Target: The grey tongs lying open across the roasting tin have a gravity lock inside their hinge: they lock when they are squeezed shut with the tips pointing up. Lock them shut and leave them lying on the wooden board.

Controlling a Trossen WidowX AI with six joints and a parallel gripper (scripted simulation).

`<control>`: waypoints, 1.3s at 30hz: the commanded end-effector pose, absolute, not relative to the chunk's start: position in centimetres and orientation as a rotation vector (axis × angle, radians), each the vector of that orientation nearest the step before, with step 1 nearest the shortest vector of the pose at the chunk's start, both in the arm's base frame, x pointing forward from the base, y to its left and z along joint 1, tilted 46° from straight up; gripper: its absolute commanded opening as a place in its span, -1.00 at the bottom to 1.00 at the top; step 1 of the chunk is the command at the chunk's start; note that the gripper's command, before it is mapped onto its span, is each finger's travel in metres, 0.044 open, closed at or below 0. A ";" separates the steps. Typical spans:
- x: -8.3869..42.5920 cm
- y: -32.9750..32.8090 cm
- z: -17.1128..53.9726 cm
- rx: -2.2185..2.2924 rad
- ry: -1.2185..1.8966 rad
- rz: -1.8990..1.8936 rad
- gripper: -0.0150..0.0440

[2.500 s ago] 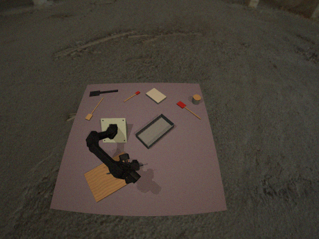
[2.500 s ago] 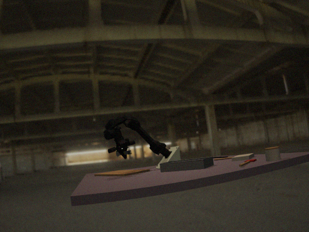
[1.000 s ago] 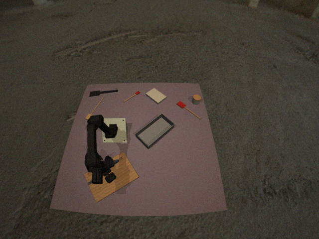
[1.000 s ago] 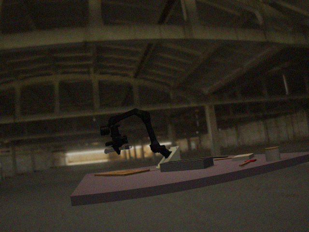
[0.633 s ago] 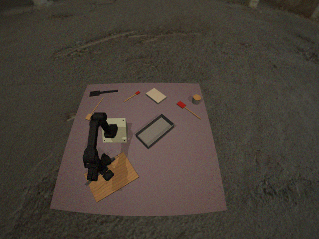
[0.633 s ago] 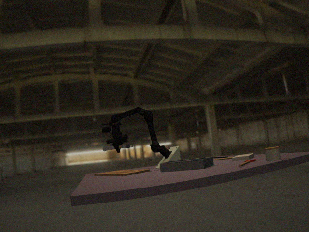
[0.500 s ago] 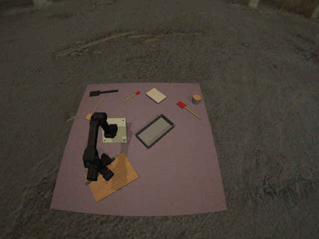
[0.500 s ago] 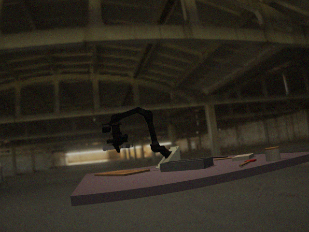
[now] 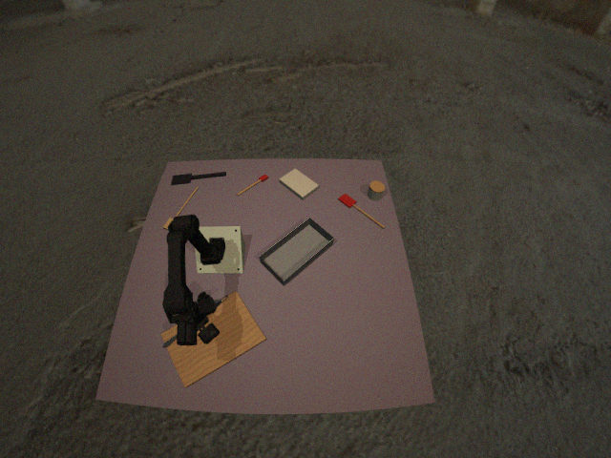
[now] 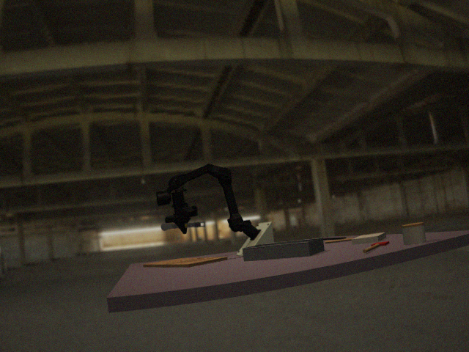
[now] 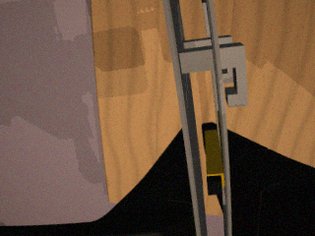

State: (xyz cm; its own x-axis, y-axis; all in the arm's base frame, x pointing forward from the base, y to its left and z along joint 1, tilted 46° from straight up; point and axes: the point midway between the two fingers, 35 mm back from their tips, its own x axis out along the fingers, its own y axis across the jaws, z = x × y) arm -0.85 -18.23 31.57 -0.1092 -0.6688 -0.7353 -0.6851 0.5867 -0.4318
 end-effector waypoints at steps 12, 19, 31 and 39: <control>-1.8 -17.8 28.6 -0.888 2.025 -0.013 -1.00; -2.1 -17.7 28.0 -0.852 2.145 -0.065 -1.00; -2.0 -18.0 28.3 -0.909 2.328 -0.229 -1.00; -1.1 -18.3 29.2 -1.032 2.403 -0.382 -1.00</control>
State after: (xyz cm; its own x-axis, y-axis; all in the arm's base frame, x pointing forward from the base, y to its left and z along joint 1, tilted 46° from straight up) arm -1.52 -18.17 28.80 -0.5874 -0.7056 -0.3963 -0.5758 0.7085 -0.4081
